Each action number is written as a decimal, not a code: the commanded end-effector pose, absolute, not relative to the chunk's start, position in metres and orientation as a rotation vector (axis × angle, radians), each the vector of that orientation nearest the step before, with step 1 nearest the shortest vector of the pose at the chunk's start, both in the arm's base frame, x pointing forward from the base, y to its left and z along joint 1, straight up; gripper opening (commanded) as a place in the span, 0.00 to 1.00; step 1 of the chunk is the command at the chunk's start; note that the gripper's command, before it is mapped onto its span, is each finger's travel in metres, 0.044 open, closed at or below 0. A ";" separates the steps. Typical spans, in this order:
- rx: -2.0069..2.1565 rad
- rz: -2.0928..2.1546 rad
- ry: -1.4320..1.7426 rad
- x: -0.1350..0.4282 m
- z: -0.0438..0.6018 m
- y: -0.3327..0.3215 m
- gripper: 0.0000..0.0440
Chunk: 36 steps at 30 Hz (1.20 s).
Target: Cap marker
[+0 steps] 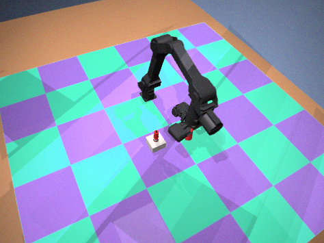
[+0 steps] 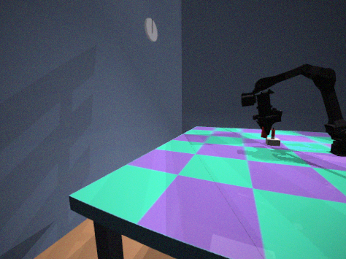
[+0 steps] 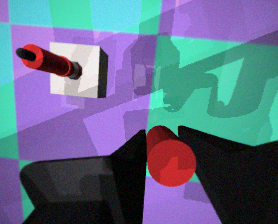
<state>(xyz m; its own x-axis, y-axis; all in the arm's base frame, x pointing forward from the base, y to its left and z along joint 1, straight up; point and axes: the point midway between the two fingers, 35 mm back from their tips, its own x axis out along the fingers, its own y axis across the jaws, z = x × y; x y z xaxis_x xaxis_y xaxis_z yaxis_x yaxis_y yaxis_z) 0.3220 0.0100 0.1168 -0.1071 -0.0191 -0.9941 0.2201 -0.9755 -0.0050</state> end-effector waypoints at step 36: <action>2.105 -2.339 0.075 0.256 0.168 -0.098 0.00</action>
<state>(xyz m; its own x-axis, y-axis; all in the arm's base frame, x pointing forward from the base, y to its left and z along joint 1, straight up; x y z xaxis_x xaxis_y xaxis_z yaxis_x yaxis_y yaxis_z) 0.2587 -0.0950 0.1697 -0.1102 0.0278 -0.9935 0.0328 -0.9990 -0.0316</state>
